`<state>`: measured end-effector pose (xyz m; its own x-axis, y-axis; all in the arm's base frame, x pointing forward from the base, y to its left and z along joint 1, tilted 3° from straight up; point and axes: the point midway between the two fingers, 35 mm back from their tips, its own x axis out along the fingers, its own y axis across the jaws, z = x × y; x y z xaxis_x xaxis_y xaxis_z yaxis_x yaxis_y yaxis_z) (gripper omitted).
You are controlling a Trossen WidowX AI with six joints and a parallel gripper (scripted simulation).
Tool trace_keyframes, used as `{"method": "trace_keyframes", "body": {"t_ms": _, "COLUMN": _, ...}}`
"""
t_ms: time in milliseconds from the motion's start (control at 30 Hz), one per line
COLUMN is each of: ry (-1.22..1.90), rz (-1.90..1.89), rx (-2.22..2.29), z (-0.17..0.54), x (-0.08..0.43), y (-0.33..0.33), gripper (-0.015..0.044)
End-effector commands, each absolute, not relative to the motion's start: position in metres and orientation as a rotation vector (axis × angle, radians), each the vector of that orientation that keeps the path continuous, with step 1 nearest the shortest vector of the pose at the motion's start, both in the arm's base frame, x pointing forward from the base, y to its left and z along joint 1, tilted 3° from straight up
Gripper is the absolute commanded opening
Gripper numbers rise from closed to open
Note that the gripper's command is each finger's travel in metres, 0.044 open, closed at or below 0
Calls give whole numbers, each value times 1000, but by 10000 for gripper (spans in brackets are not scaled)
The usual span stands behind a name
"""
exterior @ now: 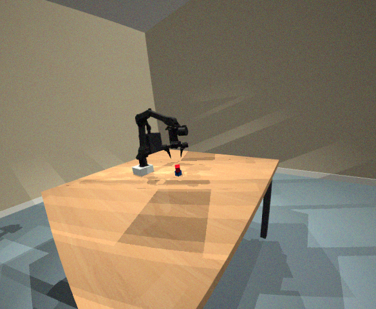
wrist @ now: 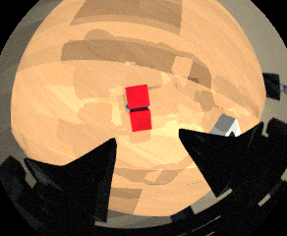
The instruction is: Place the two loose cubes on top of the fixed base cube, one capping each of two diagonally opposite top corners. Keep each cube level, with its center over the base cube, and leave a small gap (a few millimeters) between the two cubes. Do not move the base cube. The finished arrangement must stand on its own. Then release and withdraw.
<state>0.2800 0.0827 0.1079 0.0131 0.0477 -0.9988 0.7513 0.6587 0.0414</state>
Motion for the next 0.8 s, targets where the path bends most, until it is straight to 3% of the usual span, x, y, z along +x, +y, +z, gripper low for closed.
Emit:
{"method": "trace_keyframes", "body": {"t_ms": 0, "ry": 1470, "rz": -621, "rx": 706, "z": 112, "x": 281, "y": 83, "gripper": 400}}
{"method": "trace_keyframes", "body": {"t_ms": 133, "ry": 1474, "rz": -625, "rx": 705, "z": 110, "x": 279, "y": 91, "gripper": 400}}
{"method": "trace_keyframes", "body": {"t_ms": 400, "ry": 1480, "rz": -620, "rx": 711, "z": 118, "x": 252, "y": 183, "gripper": 400}}
{"method": "trace_keyframes", "body": {"t_ms": 767, "ry": 1480, "rz": -620, "rx": 711, "z": 118, "x": 251, "y": 185, "gripper": 400}}
